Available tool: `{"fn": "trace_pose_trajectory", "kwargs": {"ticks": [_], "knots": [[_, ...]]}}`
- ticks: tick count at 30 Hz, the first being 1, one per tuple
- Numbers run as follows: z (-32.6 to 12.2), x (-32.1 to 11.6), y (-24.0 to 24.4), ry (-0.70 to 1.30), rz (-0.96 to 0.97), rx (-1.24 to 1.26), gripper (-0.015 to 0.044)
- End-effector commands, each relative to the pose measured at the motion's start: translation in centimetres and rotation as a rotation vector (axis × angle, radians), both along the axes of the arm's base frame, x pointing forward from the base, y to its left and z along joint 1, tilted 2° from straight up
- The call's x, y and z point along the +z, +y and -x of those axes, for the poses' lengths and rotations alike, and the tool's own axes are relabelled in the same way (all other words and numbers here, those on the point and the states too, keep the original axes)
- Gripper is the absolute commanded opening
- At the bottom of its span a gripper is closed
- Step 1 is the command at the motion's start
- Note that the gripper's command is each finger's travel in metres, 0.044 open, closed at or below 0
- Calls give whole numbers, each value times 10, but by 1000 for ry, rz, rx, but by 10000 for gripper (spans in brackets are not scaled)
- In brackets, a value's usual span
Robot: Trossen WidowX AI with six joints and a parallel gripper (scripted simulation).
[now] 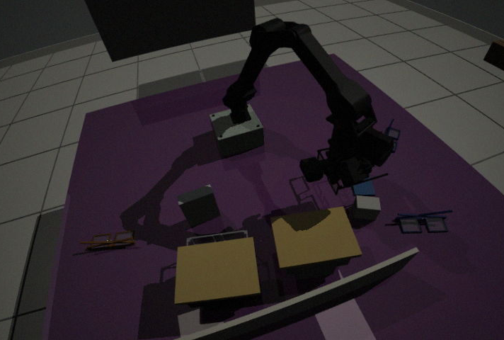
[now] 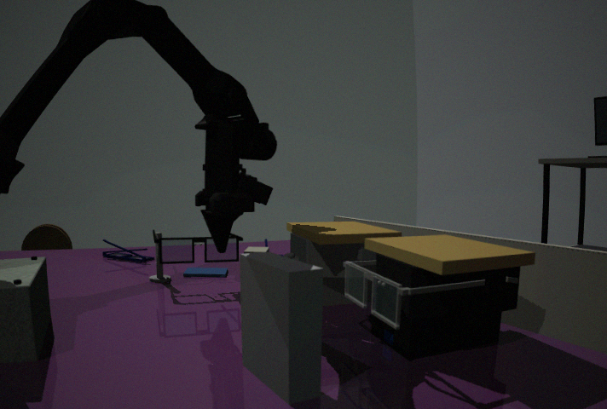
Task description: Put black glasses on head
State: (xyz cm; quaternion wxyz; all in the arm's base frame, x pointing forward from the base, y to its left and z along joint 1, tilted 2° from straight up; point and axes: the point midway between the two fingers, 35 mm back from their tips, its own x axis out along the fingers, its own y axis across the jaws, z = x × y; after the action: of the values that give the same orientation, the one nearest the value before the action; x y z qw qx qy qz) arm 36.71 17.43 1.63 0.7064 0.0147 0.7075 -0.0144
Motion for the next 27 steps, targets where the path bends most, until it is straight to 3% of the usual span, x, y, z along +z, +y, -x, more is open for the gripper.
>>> {"fn": "trace_pose_trajectory", "kwargs": {"ticks": [1, 27], "knots": [[-4, 1, 0, -7, 0, 0, 0], [1, 1, 0, -6, 0, 0, 0]]}}
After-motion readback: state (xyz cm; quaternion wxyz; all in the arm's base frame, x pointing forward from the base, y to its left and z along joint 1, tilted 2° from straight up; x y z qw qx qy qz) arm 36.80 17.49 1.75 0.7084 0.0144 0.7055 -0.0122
